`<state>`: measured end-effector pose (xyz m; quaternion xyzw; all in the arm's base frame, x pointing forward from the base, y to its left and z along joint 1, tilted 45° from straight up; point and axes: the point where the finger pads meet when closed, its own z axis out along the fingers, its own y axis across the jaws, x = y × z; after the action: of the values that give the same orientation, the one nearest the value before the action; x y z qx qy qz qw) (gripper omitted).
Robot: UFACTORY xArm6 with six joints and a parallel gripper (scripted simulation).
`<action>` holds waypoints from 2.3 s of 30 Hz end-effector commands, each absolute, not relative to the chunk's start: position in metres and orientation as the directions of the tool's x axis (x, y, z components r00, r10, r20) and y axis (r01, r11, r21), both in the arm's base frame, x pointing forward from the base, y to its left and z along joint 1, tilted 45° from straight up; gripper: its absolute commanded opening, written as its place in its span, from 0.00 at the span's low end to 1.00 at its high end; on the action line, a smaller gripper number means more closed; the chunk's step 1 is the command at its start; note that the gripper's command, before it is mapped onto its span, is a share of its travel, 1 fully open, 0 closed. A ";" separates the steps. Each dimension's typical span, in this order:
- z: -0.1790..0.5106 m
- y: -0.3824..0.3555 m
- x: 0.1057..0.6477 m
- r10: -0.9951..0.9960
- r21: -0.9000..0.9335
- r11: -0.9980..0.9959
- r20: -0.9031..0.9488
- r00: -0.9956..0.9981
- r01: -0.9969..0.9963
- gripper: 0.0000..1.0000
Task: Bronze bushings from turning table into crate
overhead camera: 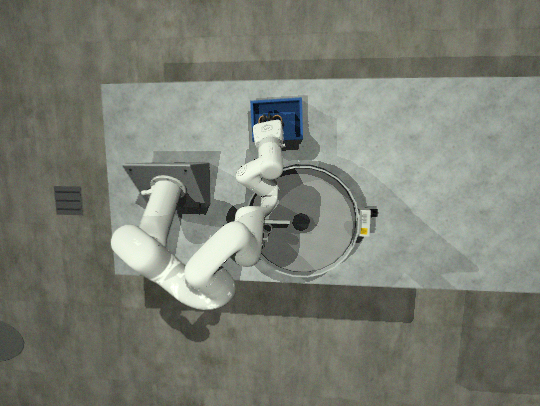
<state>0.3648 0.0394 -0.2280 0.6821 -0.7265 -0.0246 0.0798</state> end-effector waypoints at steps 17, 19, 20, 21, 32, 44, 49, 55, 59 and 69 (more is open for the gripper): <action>-0.227 0.040 0.366 -0.995 0.142 0.067 0.082 -0.056 -0.988 0.12; -0.227 0.040 0.366 -0.995 0.142 0.067 0.082 -0.056 -0.988 0.12; -0.227 0.040 0.366 -0.995 0.142 0.067 0.082 -0.056 -0.988 0.12; -0.227 0.040 0.366 -0.995 0.142 0.067 0.082 -0.056 -0.988 0.12; -0.220 0.048 0.368 -0.995 0.142 0.067 0.082 -0.056 -0.988 0.12; -0.191 0.076 0.374 -0.995 0.142 0.067 0.082 -0.056 -0.988 0.12; -0.176 0.091 0.377 -0.995 0.142 0.067 0.082 -0.056 -0.988 0.12; -0.170 0.096 0.378 -0.995 0.142 0.067 0.082 -0.056 -0.988 0.12; -0.170 0.097 0.378 -0.995 0.142 0.067 0.082 -0.056 -0.988 0.12; -0.170 0.097 0.378 -0.995 0.142 0.067 0.082 -0.056 -0.988 0.12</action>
<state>0.3764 0.0954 -0.1713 0.6820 -0.7265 -0.0244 0.0803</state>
